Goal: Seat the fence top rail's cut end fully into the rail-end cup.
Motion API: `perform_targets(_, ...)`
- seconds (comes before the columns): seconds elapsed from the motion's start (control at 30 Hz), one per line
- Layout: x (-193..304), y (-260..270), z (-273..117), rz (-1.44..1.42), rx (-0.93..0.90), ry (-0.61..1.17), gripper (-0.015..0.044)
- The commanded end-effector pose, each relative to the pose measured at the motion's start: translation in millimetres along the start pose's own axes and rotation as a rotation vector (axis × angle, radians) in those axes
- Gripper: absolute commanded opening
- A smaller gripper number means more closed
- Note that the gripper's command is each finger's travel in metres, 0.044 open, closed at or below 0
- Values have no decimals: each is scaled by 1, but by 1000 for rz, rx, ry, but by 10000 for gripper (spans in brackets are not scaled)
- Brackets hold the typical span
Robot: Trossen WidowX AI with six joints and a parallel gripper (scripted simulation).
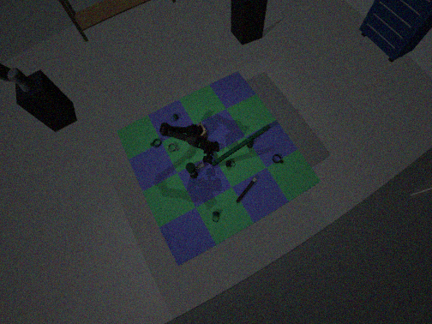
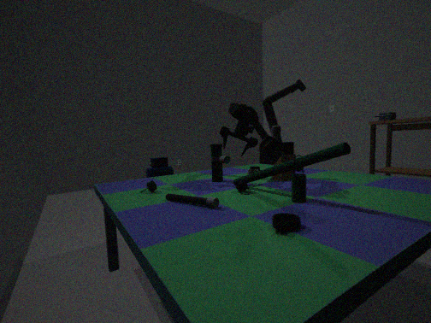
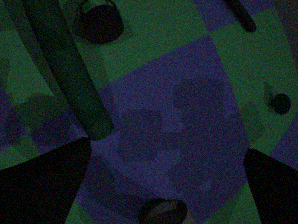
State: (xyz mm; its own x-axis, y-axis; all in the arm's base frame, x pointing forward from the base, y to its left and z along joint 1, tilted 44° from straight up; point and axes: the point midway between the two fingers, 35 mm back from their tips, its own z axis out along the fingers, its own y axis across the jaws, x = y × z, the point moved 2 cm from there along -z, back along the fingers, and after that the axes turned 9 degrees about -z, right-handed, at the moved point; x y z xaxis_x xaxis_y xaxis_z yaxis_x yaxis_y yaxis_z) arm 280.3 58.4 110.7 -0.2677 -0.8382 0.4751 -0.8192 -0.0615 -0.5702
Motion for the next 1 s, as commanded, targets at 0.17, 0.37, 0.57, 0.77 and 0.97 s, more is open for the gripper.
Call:
perform_targets(0.17,-70,13,-49,733,-11,-16,440)
perform_targets(0.37,-80,17,-59,921,-8,-15,440)
perform_targets(0.57,-80,17,-59,921,-8,-15,440)
perform_targets(0.77,-80,17,-59,921,-8,-15,440)
perform_targets(0.97,-83,19,-56,1003,-23,5,440)
